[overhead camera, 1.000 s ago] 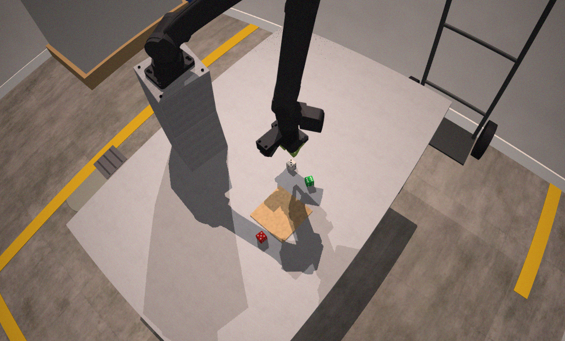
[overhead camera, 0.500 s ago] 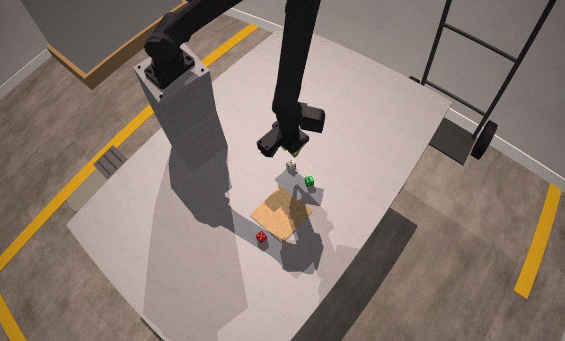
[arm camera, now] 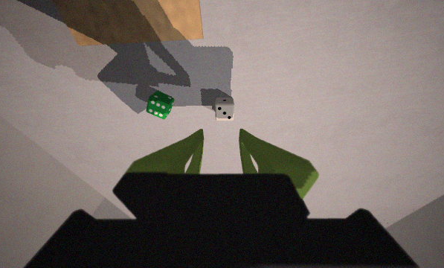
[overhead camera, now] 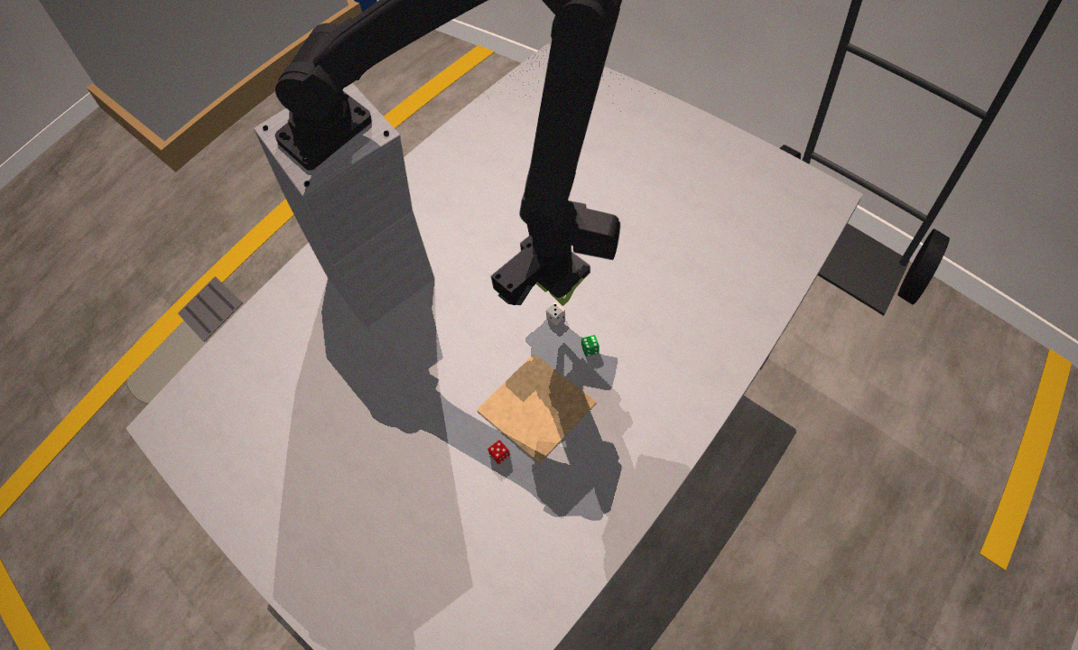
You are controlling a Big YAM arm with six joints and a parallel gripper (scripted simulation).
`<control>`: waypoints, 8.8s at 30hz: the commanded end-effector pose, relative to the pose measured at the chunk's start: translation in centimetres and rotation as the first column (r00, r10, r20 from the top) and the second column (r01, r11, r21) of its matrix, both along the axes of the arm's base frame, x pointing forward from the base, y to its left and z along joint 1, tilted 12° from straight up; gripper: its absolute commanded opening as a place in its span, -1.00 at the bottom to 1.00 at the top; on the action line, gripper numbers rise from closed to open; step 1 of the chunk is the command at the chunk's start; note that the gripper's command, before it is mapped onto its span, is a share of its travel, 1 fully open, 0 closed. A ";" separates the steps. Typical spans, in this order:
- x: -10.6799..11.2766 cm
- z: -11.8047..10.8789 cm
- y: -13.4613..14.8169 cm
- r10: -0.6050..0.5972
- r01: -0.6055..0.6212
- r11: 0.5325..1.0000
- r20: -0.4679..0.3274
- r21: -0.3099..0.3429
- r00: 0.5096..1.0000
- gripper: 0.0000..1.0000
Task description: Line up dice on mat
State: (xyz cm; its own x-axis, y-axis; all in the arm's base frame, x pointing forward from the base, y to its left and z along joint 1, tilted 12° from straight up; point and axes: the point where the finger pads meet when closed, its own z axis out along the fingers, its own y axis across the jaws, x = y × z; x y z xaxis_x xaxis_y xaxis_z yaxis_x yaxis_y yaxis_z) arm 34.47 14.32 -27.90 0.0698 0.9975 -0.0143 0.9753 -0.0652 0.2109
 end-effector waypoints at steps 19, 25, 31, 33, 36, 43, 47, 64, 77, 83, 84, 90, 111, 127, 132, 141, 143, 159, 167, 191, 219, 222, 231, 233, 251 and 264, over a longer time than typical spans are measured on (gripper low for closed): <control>-0.3 -3.1 -0.7 0.001 -0.001 1.000 -0.018 -0.008 1.000 -0.21; 0.3 -3.7 -0.4 0.002 -0.002 1.000 -0.007 -0.003 1.000 -0.21; 0.4 -4.0 -0.5 0.000 0.000 1.000 -0.008 -0.004 1.000 -0.21; 0.4 -4.0 -0.5 0.000 0.000 1.000 -0.007 -0.003 1.000 -0.21; -0.2 -4.1 -0.7 0.001 -0.001 1.000 -0.018 -0.008 1.000 -0.21; -0.1 -4.1 -0.7 0.001 -0.001 1.000 -0.017 -0.007 1.000 -0.21; -0.1 -4.1 -0.7 0.001 -0.001 1.000 -0.017 -0.007 1.000 -0.21; -0.1 -4.1 -0.7 0.001 -0.001 1.000 -0.017 -0.007 1.000 -0.21; -0.1 -4.1 -0.7 0.001 -0.001 1.000 -0.017 -0.007 1.000 -0.21; -0.6 -4.1 -1.0 0.000 0.000 1.000 -0.022 -0.010 1.000 -0.21; -0.7 -4.1 -1.1 0.000 0.000 1.000 -0.023 -0.011 1.000 -0.21; -0.8 -4.1 -1.1 0.001 -0.001 1.000 -0.024 -0.011 1.000 -0.21; -0.6 -4.1 -1.0 0.001 -0.001 1.000 -0.022 -0.010 1.000 -0.21; -0.6 -4.1 -1.0 0.001 -0.001 1.000 -0.022 -0.010 1.000 -0.21; -0.9 -4.1 -1.1 0.001 -0.001 1.000 -0.025 -0.012 1.000 -0.21; -0.6 -4.1 -1.0 0.000 -0.001 1.000 -0.020 -0.009 1.000 -0.21; -0.6 -4.1 -1.0 0.000 -0.001 1.000 -0.021 -0.009 1.000 -0.21; -0.6 -4.1 -1.0 0.000 -0.001 1.000 -0.021 -0.009 1.000 -0.21; -0.6 -4.1 -1.0 0.000 -0.001 1.000 -0.021 -0.009 1.000 -0.21; 0.5 -5.2 -0.8 0.000 0.000 1.000 -0.005 -0.002 1.000 -0.21; 0.3 -7.1 -0.8 0.003 -0.003 1.000 -0.013 -0.006 1.000 -0.21; 0.3 -7.1 -0.8 0.003 -0.003 1.000 -0.013 -0.006 1.000 -0.21; 0.3 -7.1 -0.8 0.003 -0.003 1.000 -0.013 -0.006 1.000 -0.21; 0.3 -7.1 -0.8 0.003 -0.003 1.000 -0.013 -0.006 1.000 -0.21; 0.3 -7.1 -0.9 0.002 -0.002 1.000 -0.014 -0.006 1.000 -0.60; 0.3 -7.1 -0.9 0.002 -0.002 1.000 -0.014 -0.006 1.000 -0.60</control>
State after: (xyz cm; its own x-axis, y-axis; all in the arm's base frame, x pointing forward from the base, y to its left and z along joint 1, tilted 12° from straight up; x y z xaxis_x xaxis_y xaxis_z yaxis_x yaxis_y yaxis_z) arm 35.27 13.91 -34.56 0.0700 0.9974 -0.0177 0.9767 -0.0649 0.2047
